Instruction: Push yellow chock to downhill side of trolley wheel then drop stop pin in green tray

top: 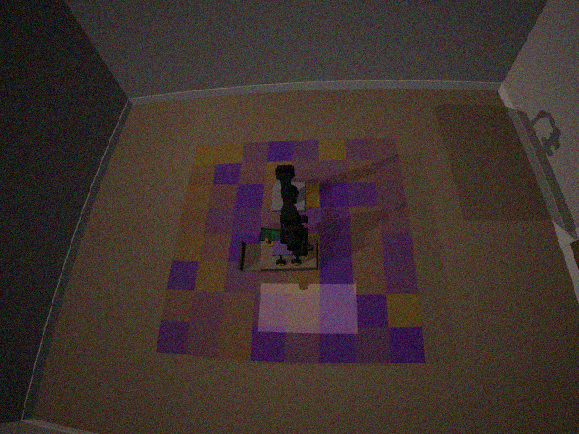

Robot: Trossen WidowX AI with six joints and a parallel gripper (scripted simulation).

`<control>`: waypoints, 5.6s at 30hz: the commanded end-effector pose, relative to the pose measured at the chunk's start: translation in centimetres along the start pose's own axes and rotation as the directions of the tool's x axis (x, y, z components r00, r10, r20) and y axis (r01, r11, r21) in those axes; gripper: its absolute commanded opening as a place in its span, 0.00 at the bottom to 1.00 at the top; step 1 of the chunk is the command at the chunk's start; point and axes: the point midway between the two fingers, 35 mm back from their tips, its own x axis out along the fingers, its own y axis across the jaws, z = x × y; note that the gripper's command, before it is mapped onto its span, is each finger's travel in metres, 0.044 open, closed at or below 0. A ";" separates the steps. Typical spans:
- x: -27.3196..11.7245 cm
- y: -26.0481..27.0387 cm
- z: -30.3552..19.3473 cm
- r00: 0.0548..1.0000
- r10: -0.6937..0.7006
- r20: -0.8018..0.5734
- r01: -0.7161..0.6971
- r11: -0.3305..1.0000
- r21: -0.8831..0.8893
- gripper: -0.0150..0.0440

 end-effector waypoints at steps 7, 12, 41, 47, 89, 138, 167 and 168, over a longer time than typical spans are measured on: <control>0.1 0.0 -1.9 1.000 0.000 -0.005 0.000 1.000 0.002 0.25; 0.1 0.1 -2.8 1.000 0.000 -0.006 0.000 1.000 0.002 0.25; 0.5 -8.4 -2.9 1.000 -0.006 -0.006 0.006 1.000 0.004 0.25; 0.5 -8.3 -2.1 1.000 -0.006 -0.005 0.006 1.000 0.004 0.25; -1.8 -8.1 13.6 1.000 -0.007 0.009 0.007 1.000 0.004 0.25; -2.5 -8.7 20.1 0.986 0.057 0.157 -0.152 0.691 0.706 0.25; -2.4 -8.5 19.5 0.951 -0.006 0.309 -0.308 -0.108 0.945 0.25; -2.4 -8.5 19.5 0.950 -0.006 0.312 -0.310 -0.122 0.943 0.25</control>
